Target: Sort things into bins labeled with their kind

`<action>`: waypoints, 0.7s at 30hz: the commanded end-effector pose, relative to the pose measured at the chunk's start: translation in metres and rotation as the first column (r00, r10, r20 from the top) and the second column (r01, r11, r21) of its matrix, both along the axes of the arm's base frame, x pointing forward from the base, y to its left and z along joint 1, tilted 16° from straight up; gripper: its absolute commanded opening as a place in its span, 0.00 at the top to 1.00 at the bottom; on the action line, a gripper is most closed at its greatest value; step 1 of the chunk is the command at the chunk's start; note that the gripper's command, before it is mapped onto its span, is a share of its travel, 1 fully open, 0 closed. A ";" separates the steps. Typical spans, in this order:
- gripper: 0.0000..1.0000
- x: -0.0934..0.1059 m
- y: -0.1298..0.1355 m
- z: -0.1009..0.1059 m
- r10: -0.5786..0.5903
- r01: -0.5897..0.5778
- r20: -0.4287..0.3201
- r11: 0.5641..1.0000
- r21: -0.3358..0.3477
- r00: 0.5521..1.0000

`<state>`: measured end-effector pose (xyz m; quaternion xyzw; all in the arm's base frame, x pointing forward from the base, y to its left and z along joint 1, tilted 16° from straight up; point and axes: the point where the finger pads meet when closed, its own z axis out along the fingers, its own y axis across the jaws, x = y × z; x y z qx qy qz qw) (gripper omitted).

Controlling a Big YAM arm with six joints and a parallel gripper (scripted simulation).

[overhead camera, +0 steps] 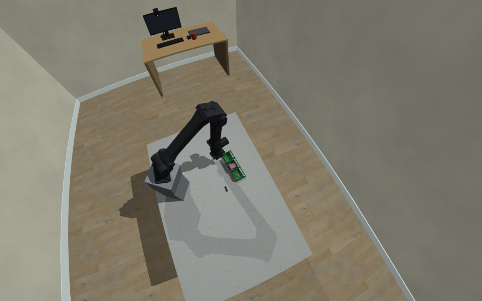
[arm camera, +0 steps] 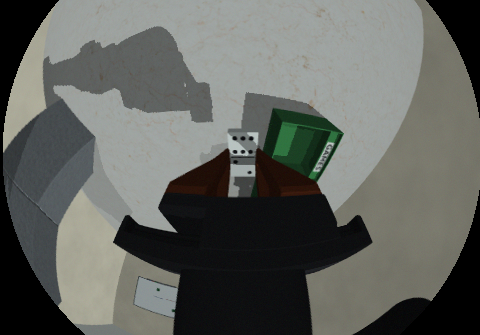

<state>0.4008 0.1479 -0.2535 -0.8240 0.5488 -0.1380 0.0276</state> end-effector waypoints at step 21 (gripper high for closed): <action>0.80 0.071 0.001 0.021 -0.121 0.121 0.001 0.992 0.027 0.993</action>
